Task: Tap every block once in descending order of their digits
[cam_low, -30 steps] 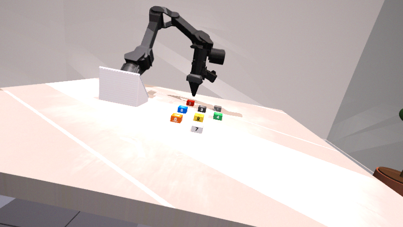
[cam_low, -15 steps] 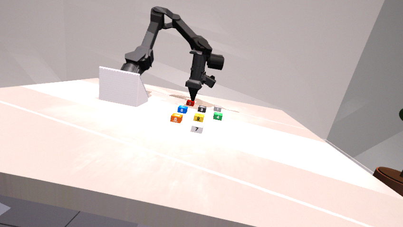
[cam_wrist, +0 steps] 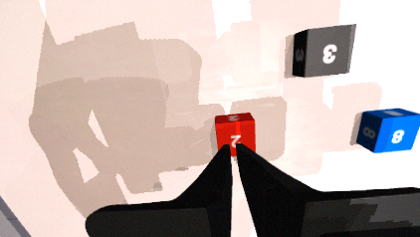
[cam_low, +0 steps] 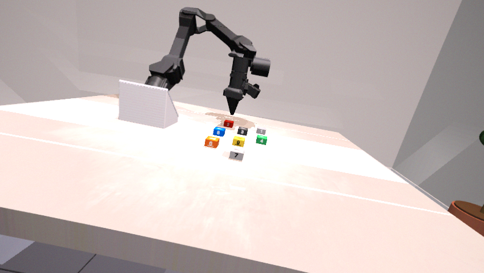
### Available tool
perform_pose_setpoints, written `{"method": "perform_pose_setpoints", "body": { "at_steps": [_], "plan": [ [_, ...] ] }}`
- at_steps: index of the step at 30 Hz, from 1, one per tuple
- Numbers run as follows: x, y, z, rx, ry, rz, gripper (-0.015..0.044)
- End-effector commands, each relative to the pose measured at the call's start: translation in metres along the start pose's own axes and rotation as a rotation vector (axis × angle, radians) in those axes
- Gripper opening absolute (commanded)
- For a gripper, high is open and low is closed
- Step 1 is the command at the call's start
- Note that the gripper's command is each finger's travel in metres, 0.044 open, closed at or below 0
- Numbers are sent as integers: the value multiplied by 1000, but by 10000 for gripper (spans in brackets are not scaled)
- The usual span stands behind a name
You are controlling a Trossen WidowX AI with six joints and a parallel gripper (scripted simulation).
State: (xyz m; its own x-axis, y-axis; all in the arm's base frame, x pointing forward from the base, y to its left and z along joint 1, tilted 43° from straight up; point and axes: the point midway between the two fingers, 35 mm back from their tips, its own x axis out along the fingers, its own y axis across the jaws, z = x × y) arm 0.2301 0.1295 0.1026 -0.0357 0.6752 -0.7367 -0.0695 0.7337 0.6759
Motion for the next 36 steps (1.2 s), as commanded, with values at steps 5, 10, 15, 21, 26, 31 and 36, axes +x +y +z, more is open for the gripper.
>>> {"method": "perform_pose_setpoints", "body": {
  "at_steps": [5,10,15,21,26,31,36],
  "plan": [
    [-78,0,0,-3,-3,1,20],
    [-80,0,0,-3,-2,2,20],
    [-84,1,30,-9,-5,-1,20],
    [-84,1,100,-10,-8,0,20],
    [-82,0,117,-9,-9,2,20],
    [-71,0,118,-9,-9,1,20],
    [-4,1,118,-10,-10,5,20]
  ]
}}
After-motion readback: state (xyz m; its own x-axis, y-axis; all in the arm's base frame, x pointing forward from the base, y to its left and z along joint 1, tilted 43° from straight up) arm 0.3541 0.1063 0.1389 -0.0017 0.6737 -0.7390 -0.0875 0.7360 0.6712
